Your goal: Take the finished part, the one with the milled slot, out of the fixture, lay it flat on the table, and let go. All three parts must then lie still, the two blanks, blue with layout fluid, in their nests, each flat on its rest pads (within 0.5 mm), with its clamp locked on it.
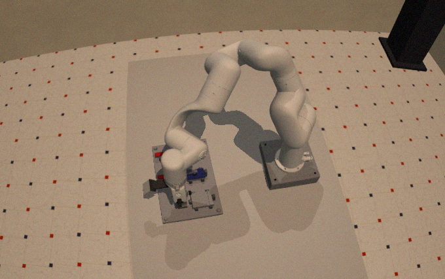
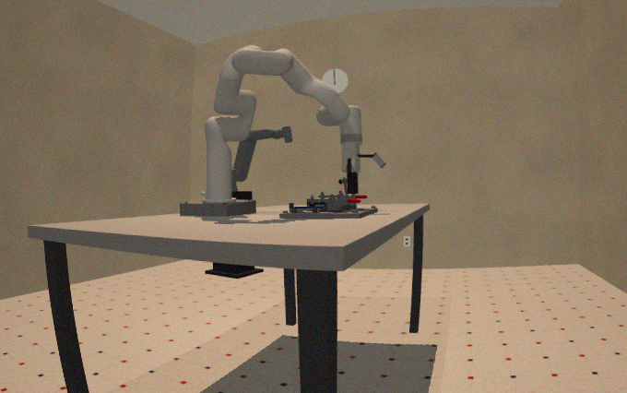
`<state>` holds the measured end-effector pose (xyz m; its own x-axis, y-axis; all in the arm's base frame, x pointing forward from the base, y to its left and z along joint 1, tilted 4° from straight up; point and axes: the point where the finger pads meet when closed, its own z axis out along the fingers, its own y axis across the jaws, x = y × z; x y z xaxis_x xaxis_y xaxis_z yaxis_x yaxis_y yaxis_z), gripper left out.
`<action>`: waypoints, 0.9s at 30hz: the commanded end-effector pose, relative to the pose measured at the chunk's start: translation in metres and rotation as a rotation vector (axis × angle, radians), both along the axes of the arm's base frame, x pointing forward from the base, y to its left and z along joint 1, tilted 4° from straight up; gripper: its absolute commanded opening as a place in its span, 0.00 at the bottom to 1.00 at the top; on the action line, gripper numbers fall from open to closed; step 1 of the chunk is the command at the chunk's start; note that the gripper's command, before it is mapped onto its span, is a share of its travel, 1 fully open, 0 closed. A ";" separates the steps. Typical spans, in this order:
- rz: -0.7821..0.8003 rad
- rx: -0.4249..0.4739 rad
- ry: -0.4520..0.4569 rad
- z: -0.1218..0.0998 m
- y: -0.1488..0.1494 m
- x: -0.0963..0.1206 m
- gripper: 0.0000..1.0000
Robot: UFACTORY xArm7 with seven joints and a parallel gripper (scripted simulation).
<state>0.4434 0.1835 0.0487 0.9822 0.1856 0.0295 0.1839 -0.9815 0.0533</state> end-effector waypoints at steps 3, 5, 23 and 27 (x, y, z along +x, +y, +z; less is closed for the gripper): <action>0.001 0.000 -0.001 0.001 0.001 0.000 0.00; 0.001 0.000 -0.001 0.001 0.001 0.000 0.00; 0.001 0.000 -0.001 0.000 0.000 -0.004 0.00; 0.001 0.000 -0.001 0.000 0.000 -0.004 0.00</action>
<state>0.4388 0.1826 0.0478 0.9822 0.1859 0.0276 0.1842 -0.9814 0.0536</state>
